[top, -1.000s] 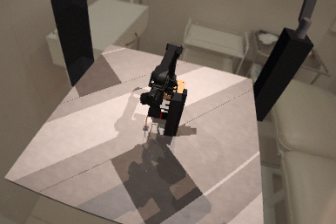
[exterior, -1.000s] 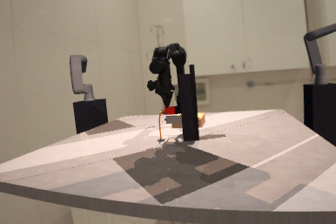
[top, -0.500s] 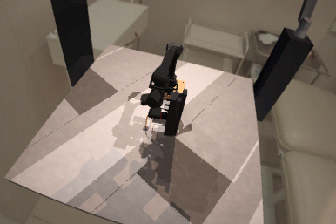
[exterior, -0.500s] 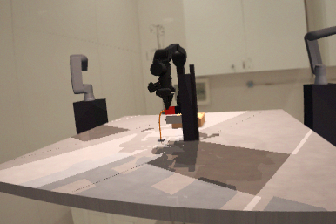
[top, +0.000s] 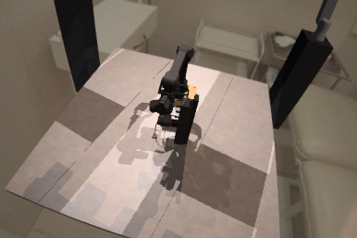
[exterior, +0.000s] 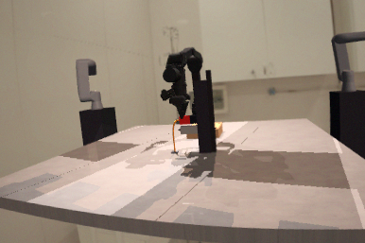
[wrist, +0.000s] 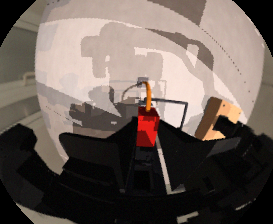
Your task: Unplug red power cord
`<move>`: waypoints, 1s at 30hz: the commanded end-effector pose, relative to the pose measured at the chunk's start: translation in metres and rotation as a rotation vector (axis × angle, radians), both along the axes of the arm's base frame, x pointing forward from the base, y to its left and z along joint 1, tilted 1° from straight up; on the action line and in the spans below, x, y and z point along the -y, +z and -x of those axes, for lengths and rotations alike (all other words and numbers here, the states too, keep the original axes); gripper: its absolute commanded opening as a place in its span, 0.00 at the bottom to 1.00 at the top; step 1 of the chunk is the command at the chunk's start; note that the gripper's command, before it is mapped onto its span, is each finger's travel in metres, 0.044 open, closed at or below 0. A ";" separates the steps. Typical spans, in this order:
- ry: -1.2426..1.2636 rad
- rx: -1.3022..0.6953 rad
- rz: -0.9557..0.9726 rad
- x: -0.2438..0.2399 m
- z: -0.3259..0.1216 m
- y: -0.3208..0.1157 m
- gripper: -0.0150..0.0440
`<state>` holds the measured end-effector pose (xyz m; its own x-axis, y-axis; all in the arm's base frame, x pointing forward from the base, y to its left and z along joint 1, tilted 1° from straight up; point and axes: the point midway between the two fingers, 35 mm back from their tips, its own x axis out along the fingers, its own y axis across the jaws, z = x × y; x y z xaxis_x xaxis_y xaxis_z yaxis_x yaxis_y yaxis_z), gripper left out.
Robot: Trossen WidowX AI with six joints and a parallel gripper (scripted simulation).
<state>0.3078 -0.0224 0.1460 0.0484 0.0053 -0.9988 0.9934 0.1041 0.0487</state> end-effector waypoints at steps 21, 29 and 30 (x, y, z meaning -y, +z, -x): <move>-0.003 0.001 0.005 0.038 -0.005 0.002 0.25; -0.003 0.001 0.006 0.051 -0.005 0.004 0.25; -0.003 0.001 0.006 0.053 -0.004 0.004 0.25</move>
<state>0.3096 -0.0290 0.1449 0.0272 0.1205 -0.9923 0.9866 0.1565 0.0460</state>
